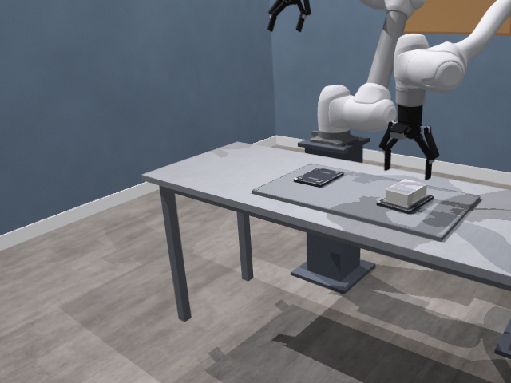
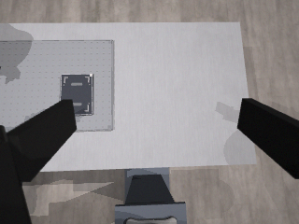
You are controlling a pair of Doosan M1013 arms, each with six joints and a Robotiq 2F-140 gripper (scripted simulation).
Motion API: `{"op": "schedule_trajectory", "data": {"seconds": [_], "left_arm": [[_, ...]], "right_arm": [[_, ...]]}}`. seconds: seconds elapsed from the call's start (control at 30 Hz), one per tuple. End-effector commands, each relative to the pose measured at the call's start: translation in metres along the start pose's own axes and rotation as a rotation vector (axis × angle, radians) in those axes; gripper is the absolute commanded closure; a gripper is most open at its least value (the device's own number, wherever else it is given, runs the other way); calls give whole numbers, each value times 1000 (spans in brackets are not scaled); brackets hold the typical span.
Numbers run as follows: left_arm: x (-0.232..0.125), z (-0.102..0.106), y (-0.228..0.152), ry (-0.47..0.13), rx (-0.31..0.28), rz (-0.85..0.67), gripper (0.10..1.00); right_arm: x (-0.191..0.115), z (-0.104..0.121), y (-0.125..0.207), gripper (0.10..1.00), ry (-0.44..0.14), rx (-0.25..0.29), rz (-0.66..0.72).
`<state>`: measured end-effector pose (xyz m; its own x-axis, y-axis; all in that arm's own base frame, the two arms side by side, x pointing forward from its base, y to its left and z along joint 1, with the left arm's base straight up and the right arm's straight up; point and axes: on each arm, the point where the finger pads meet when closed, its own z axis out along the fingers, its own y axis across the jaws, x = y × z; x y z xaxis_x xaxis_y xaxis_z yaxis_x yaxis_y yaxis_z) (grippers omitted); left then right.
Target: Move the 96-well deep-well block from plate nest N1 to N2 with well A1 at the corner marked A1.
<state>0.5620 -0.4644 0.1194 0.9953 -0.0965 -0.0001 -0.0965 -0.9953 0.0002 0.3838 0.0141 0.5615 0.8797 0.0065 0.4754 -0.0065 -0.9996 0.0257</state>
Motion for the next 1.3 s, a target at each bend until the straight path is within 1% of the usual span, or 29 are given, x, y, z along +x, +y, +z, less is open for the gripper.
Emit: {"op": "schedule_trajectory", "data": {"seconds": [0.0, 0.4, 0.47, 1.27], "left_arm": [[0, 4, 0, 1, 0, 0, 98], [0, 24, 0, 1, 0, 0, 98], [0, 24, 0, 1, 0, 0, 98], [0, 60, 0, 1, 0, 0, 98]], "right_arm": [[0, 0, 0, 98, 1, 0, 0], [0, 0, 0, 98, 1, 0, 0], [0, 0, 0, 98, 1, 0, 0], [0, 0, 0, 98, 1, 0, 0]]}}
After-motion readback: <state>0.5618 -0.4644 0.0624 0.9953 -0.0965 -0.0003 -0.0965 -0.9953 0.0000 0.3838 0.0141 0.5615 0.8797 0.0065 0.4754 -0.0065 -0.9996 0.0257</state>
